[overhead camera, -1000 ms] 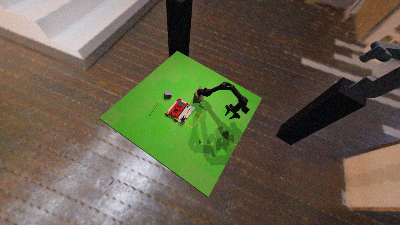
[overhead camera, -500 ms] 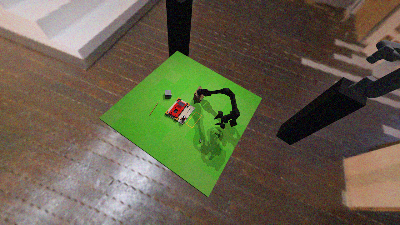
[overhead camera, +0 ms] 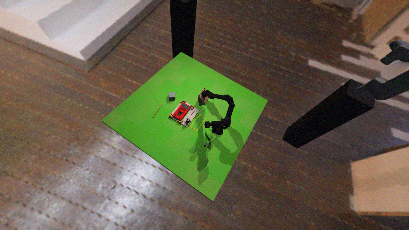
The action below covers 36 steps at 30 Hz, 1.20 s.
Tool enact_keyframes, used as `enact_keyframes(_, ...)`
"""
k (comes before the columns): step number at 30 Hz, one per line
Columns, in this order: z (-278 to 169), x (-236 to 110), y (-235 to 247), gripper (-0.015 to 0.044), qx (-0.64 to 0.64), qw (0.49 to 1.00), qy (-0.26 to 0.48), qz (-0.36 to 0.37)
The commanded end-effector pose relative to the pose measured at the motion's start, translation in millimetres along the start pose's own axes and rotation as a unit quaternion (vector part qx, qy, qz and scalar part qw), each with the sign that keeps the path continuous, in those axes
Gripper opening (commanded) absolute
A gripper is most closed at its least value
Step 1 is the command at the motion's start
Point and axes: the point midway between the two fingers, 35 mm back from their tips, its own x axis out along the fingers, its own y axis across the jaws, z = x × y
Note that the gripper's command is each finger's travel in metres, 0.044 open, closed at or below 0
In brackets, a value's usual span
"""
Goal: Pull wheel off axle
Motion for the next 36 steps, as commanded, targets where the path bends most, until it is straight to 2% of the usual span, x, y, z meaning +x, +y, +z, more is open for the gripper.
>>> enact_keyframes(1, -17.1, 34.9, -51.4, 0.03, 0.293, 0.951, 0.03, 0.089)
enact_keyframes(5, -31.9, 51.8, -81.2, 0.03, 0.447, 0.883, 0.049, 0.134)
enact_keyframes(9, -50.6, 67.4, -110.8, 0.03, 0.6, 0.777, 0.073, 0.178)
enact_keyframes(14, -76.5, 83.7, -143.7, 0.03, 0.752, 0.61, 0.105, 0.228)
enact_keyframes(20, -105.0, 98.6, -178.3, 0.03, 0.871, 0.354, 0.158, 0.301)
enact_keyframes(21, -107.1, 99.5, -180.7, 0.03, 0.876, 0.335, 0.162, 0.306)
enact_keyframes(36, -108.0, 101.0, -180.5, 0.03, 0.877, 0.33, 0.163, 0.307)
